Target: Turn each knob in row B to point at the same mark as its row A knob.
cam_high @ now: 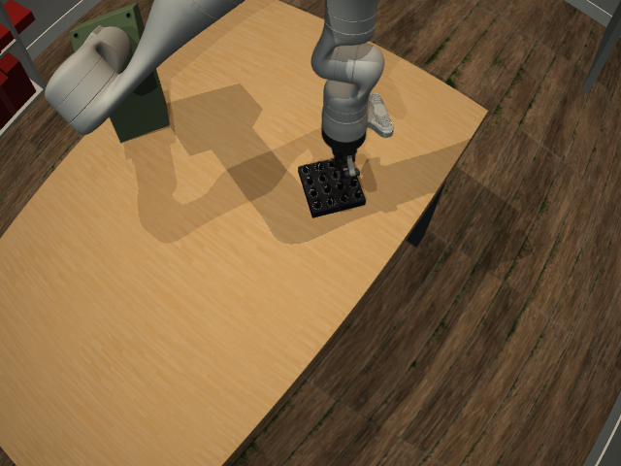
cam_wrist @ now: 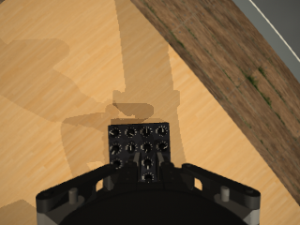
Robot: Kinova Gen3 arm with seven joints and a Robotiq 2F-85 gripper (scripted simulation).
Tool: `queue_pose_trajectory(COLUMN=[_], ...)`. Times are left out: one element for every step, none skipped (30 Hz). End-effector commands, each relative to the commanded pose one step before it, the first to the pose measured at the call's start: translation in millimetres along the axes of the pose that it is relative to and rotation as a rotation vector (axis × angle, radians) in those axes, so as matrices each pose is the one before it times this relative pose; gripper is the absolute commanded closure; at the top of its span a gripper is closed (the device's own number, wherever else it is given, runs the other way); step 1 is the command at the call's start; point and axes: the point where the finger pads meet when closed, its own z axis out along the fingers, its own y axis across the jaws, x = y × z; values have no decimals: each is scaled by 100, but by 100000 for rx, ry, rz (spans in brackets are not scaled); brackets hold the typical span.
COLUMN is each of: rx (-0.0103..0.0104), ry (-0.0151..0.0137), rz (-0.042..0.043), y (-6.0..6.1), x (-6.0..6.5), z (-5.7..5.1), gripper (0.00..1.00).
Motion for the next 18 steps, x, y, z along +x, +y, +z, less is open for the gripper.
queue_pose_trajectory(rx=[84,19,21,23,26,28,23,0,0,1,1,0,-1,0,0,0,0,0], ry=[-27,-78,-87,-96,-104,-112,-92,0,0,1,1,0,0,0,0,0,1,0], rz=[79,-3,-3,-3,-2,-2,-1,0,-1,-2,-3,-2,2,0,0,0,-1,0], y=[3,-1,-1,-1,-1,-1,-2,-2,-3,-3,-3,-3,-3,-3,0,0,-3,-3], x=[50,1,1,1,1,2,2,2,2,2,2,3,3,3,0,0,3,3], z=[38,42,47,52,57,61,70,92,98,103,107,113,120,124,0,0,127,131], gripper=[81,81,81,81,81,81,81,81,81,81,81,81,81,81,81,81,81,81])
